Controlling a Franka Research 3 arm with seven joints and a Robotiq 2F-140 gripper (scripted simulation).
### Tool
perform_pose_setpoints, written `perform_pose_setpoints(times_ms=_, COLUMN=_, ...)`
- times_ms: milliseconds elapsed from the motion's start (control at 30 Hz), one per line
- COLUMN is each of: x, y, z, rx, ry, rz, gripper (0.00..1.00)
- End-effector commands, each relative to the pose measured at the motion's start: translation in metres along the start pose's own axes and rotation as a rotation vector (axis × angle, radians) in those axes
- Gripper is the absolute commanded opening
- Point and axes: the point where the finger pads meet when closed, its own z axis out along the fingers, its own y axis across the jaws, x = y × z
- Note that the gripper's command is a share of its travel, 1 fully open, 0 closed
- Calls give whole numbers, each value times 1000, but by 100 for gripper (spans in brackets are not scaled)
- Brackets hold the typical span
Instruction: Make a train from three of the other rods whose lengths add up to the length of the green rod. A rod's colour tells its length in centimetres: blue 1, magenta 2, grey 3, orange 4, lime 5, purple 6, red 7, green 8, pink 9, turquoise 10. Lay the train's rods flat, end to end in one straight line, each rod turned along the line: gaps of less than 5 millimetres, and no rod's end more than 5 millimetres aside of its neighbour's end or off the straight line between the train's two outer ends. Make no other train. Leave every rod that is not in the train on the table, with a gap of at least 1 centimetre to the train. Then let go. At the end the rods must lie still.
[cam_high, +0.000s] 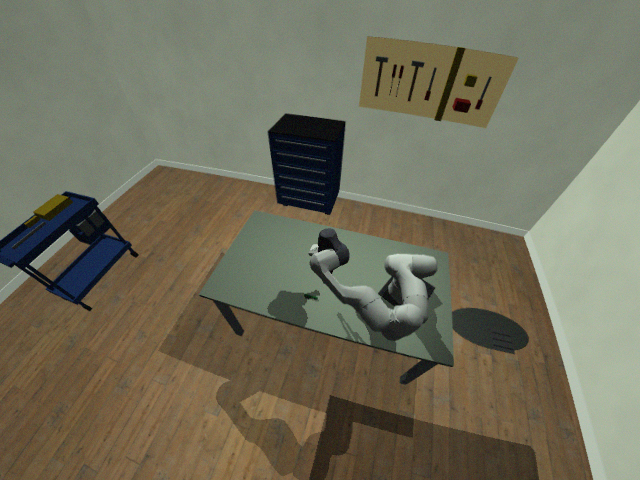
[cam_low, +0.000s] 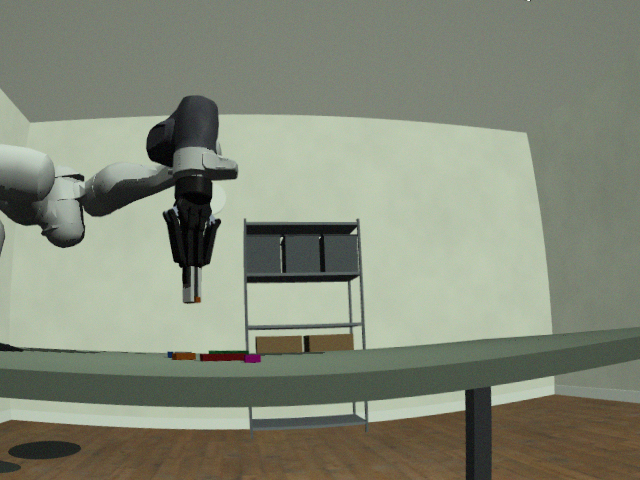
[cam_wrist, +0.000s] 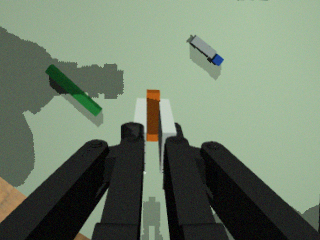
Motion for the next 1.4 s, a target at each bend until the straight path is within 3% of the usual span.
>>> perform_pose_setpoints(times_ms=0, x=6, y=2, z=-1, rx=0, ry=2, rz=-167, gripper=3)
perform_pose_setpoints(times_ms=1367, x=50, y=17, z=-1, rx=-2, ry=2, rz=-753, gripper=3)
